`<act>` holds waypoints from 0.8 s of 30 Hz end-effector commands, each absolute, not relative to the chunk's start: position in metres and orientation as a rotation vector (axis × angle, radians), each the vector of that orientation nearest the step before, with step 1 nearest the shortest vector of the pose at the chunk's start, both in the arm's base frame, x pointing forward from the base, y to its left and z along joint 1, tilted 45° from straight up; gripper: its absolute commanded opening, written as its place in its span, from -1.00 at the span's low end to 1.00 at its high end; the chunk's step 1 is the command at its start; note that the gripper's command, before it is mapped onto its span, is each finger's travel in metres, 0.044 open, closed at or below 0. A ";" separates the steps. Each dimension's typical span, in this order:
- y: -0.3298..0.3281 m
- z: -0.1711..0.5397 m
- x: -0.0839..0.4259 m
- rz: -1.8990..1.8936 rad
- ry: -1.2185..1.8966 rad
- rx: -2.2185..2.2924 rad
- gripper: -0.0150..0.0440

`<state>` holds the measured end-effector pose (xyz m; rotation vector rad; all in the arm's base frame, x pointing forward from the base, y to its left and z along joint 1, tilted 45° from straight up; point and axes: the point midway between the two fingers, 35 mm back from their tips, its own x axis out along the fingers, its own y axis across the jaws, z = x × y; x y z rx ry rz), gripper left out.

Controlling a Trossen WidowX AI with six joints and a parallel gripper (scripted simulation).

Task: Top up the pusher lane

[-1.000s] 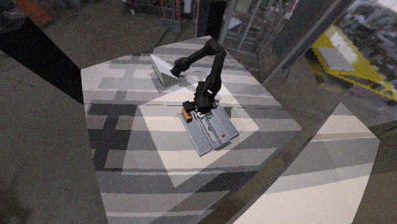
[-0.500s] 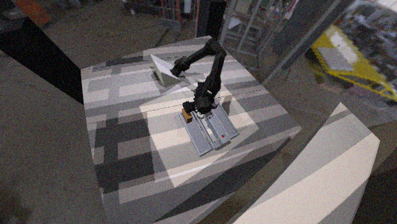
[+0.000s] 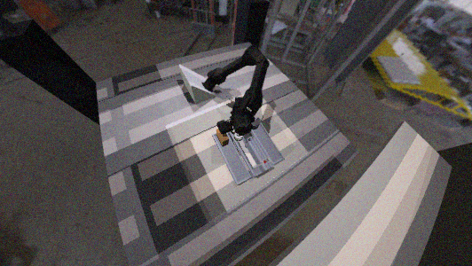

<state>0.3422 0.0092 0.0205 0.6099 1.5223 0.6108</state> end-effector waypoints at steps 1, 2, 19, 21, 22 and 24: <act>0.011 0.021 0.344 0.618 1.509 0.613 -0.49; 0.011 0.021 0.344 0.618 1.509 0.613 -0.49; 0.011 0.022 0.341 0.618 1.510 0.613 -0.49; 0.011 0.022 0.340 0.618 1.510 0.613 -0.49; 0.011 0.022 0.340 0.618 1.510 0.613 -0.49; 0.011 0.022 0.340 0.618 1.510 0.613 -0.49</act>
